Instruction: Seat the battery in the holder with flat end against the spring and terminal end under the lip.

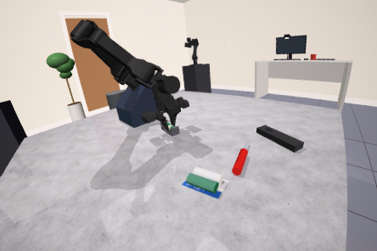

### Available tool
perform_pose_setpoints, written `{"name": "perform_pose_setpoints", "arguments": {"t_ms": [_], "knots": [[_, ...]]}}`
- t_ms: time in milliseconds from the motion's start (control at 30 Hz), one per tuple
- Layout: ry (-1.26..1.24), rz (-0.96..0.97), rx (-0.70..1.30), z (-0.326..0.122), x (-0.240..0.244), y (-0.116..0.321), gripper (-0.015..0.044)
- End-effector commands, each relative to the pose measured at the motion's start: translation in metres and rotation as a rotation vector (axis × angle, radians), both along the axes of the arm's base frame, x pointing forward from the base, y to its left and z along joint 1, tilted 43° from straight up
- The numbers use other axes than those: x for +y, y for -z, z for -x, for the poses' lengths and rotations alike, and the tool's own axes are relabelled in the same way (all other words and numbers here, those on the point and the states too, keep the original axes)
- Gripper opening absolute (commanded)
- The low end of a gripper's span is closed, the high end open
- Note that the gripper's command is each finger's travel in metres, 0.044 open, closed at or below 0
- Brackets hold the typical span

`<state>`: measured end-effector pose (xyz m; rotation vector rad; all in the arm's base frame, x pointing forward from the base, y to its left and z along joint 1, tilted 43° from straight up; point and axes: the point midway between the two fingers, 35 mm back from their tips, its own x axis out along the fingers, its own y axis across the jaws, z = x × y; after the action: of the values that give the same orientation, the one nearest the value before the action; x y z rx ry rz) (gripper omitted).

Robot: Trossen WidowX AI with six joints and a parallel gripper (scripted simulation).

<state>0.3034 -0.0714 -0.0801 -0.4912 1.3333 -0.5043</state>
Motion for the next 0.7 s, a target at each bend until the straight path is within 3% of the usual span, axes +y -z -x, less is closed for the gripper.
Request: {"name": "perform_pose_setpoints", "arguments": {"t_ms": [0,667], "knots": [[-0.002,0.002,-0.007,0.001,-0.002,0.0,0.0081],[-0.019,0.001,-0.027,0.012,-0.001,0.0,0.0081]]}}
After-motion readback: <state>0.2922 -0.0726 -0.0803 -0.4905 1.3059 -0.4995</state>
